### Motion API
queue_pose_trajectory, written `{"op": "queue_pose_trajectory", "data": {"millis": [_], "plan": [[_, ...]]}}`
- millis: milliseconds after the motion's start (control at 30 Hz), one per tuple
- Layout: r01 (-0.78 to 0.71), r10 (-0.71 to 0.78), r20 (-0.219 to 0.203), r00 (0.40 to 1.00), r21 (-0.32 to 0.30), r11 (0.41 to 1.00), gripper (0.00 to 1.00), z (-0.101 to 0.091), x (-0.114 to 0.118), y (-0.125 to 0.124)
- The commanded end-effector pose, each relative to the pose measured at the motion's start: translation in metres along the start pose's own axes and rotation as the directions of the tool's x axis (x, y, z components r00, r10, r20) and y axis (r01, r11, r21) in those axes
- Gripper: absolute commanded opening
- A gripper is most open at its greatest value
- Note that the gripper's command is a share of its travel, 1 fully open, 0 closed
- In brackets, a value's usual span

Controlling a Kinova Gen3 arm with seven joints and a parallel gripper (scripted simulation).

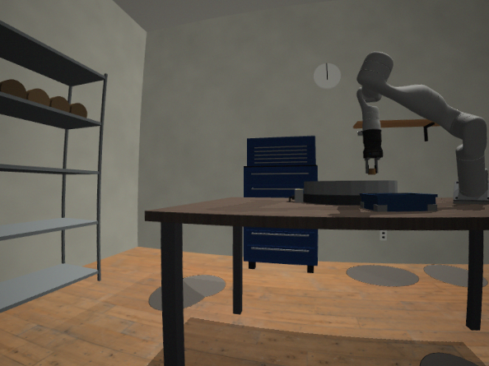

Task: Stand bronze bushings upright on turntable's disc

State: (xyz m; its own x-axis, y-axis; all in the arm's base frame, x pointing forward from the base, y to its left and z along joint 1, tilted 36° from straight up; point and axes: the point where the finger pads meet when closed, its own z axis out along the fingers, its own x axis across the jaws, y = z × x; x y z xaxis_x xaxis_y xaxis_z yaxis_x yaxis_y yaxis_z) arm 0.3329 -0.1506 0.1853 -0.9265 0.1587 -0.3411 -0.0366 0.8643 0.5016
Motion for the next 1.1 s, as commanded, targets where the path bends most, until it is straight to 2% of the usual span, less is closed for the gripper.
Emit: {"op": "queue_pose_trajectory", "data": {"millis": [0, 267, 333, 667, 1067], "plan": [[-0.015, 0.015, 0.010, 1.000, 0.018, 1.000, 0.00, -0.005, 0.002, -0.030], [-0.015, 0.015, 0.010, 1.000, 0.018, 1.000, 0.00, -0.006, 0.004, -0.073], [-0.015, 0.015, 0.010, 1.000, 0.018, 1.000, 0.00, -0.006, 0.004, -0.073], [-0.015, 0.015, 0.011, 1.000, 0.019, 1.000, 0.00, -0.007, 0.006, -0.115], [-0.015, 0.015, 0.011, 1.000, 0.019, 1.000, 0.00, -0.008, 0.007, -0.140]]}}
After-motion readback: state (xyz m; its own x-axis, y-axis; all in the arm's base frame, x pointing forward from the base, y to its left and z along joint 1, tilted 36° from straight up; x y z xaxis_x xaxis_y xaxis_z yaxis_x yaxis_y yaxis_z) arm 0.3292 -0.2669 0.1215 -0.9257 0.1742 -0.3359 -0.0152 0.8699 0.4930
